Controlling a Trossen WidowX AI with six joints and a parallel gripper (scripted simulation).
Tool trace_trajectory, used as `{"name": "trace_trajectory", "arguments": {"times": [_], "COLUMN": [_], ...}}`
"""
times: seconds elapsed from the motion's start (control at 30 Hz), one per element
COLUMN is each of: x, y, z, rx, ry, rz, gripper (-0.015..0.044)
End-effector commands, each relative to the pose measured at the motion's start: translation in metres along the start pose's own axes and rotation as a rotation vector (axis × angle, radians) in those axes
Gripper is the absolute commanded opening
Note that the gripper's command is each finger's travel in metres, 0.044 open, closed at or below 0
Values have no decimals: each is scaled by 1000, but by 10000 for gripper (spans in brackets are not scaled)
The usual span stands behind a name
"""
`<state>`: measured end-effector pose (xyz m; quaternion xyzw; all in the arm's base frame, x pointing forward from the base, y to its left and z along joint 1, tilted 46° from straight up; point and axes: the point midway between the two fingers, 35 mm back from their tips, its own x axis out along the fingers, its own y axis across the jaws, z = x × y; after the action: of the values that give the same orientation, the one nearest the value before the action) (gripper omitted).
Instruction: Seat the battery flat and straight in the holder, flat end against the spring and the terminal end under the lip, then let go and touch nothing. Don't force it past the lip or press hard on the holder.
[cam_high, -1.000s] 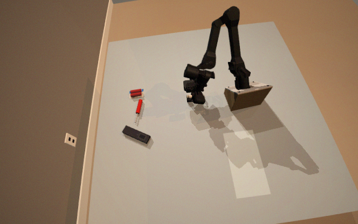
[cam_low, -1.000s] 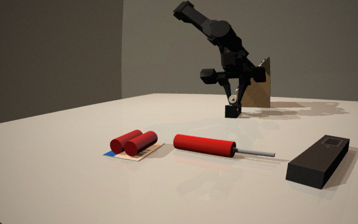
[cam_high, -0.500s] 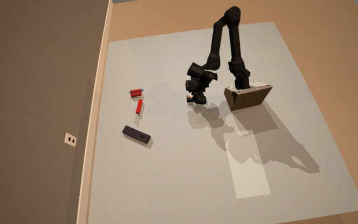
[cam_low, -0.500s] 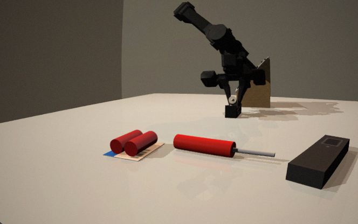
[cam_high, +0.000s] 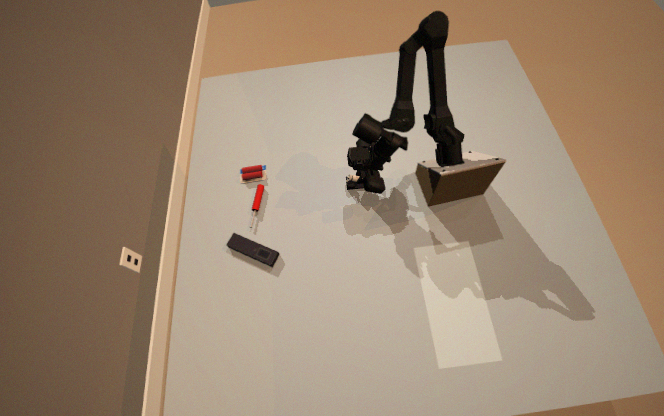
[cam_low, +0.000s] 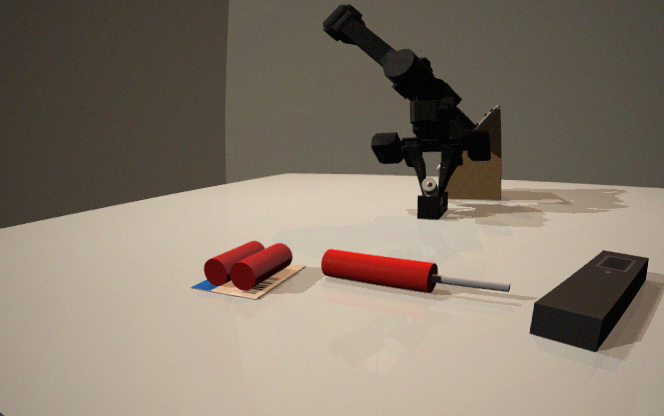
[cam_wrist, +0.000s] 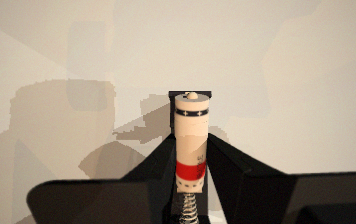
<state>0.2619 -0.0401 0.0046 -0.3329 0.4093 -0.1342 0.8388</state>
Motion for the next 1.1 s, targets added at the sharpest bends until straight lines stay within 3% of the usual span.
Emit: {"name": "trace_trajectory", "arguments": {"times": [0.0,1.07], "x": [-1,-9], "y": [0,2], "z": [-3,-21], "rx": [-5,-8], "ry": [-5,9], "rz": [4,13], "gripper": [67,67]}}
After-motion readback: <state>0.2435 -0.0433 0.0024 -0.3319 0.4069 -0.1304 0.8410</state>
